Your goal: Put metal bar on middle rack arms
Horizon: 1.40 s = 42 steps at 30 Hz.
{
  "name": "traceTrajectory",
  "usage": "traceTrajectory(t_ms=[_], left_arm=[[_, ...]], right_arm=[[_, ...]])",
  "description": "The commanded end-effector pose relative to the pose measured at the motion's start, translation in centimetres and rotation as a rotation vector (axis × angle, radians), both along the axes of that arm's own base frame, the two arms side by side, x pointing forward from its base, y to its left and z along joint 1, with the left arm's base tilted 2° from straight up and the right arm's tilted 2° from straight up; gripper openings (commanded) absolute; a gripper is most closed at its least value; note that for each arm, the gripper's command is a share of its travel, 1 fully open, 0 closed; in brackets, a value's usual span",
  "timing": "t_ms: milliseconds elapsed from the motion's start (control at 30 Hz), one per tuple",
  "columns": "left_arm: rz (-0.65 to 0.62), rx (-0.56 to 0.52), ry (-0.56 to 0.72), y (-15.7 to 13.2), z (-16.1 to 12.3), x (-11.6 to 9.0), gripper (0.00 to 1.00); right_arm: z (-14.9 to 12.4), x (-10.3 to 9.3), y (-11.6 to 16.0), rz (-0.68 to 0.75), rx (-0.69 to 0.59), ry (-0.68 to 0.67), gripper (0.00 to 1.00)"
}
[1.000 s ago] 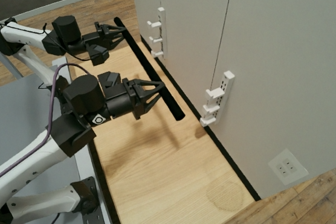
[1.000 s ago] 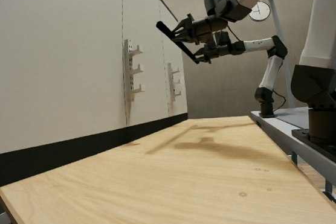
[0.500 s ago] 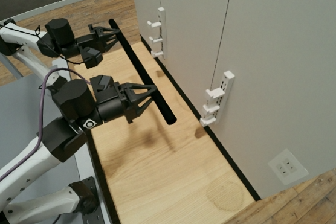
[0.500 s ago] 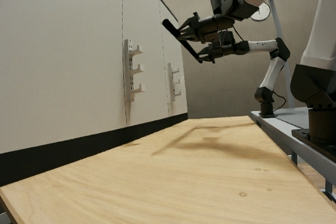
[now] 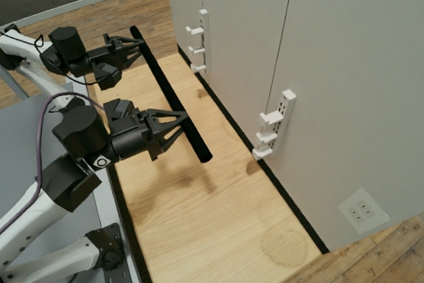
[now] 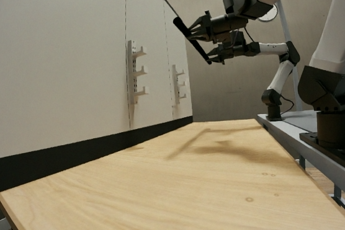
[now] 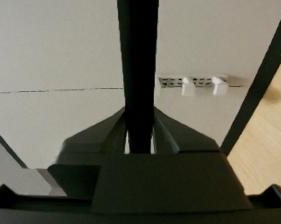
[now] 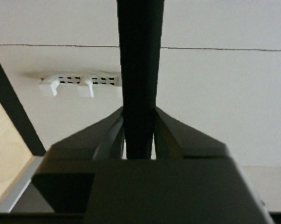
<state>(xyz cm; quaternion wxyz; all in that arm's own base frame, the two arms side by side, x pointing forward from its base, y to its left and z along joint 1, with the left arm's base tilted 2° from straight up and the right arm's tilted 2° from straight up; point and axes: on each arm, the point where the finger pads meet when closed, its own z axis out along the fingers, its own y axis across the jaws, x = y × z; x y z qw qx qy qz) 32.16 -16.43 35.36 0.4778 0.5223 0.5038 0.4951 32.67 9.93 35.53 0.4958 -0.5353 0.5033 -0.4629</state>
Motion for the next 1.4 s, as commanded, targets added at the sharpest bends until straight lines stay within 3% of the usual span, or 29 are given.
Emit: traceTrajectory(t_ms=[0, 1367], left_arm=[[0.011, -0.006, -0.042, 0.5, 1.4, -1.1, 0.0], [0.011, -0.006, -0.042, 0.4, 0.8, -7.3, 0.0]], right_arm=[[0.9, -1.1, -0.5, -0.014, 0.004, -0.039, 0.0], [0.4, -7.2, -0.8, -0.014, 0.004, -0.039, 0.0]])
